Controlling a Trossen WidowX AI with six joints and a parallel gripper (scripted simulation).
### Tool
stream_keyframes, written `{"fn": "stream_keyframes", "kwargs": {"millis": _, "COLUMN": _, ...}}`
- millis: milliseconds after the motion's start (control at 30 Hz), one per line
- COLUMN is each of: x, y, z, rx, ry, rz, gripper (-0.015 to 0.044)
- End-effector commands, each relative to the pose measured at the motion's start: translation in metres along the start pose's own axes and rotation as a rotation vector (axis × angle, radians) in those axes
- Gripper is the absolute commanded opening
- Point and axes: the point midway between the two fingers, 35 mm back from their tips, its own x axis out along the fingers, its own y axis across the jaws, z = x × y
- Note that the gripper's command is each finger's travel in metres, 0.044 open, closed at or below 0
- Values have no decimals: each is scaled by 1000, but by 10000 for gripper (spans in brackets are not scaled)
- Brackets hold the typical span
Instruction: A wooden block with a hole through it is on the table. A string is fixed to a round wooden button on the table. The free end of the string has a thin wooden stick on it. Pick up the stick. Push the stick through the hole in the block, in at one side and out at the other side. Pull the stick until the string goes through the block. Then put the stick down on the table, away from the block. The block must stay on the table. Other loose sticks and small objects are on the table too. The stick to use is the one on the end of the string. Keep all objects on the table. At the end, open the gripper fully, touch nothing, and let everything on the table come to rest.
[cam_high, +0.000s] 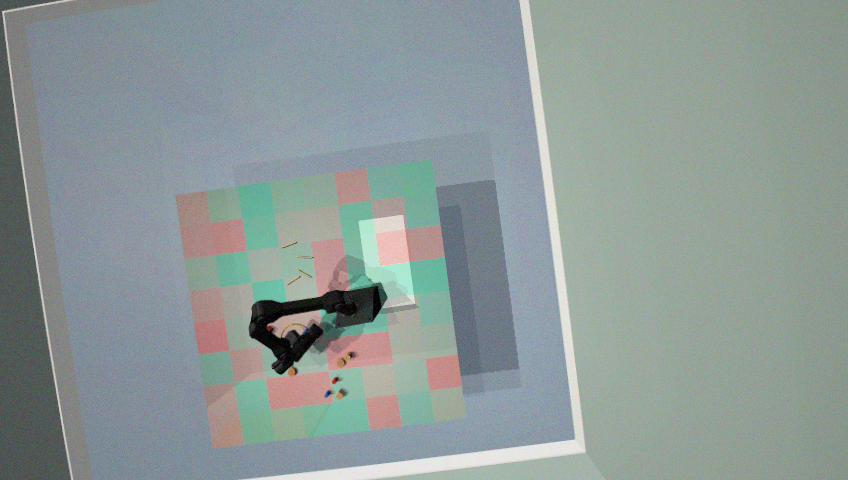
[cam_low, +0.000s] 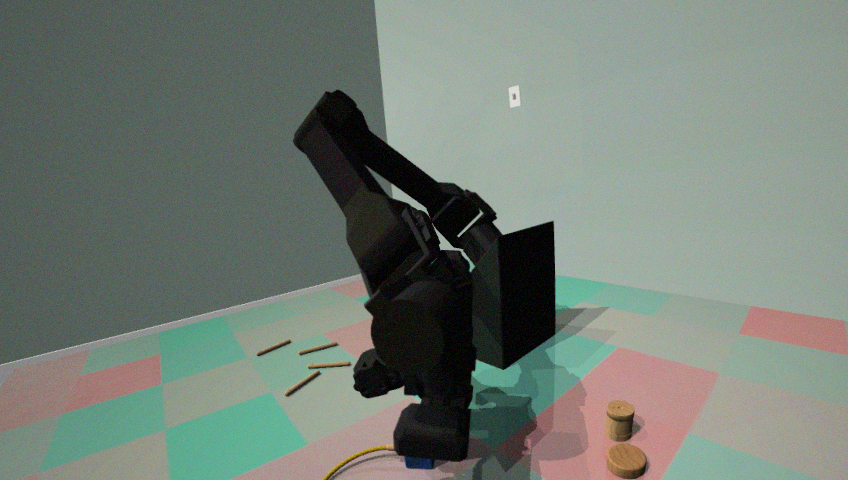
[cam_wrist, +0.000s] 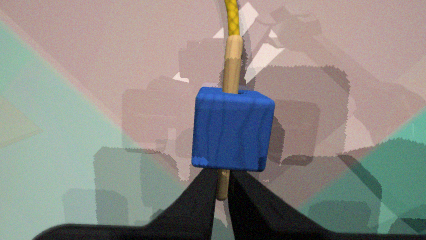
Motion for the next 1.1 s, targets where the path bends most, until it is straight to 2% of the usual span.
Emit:
{"fn": "stream_keyframes", "kwargs": {"millis": 0, "x": 2, "y": -1, "z": -1, "rx": 10, "ry": -12, "rz": -1, "gripper": 0}}
{"fn": "stream_keyframes", "kwargs": {"millis": 1067, "x": 2, "y": -2, "z": -11, "rx": 13, "ry": -11, "rz": 17, "gripper": 0}}
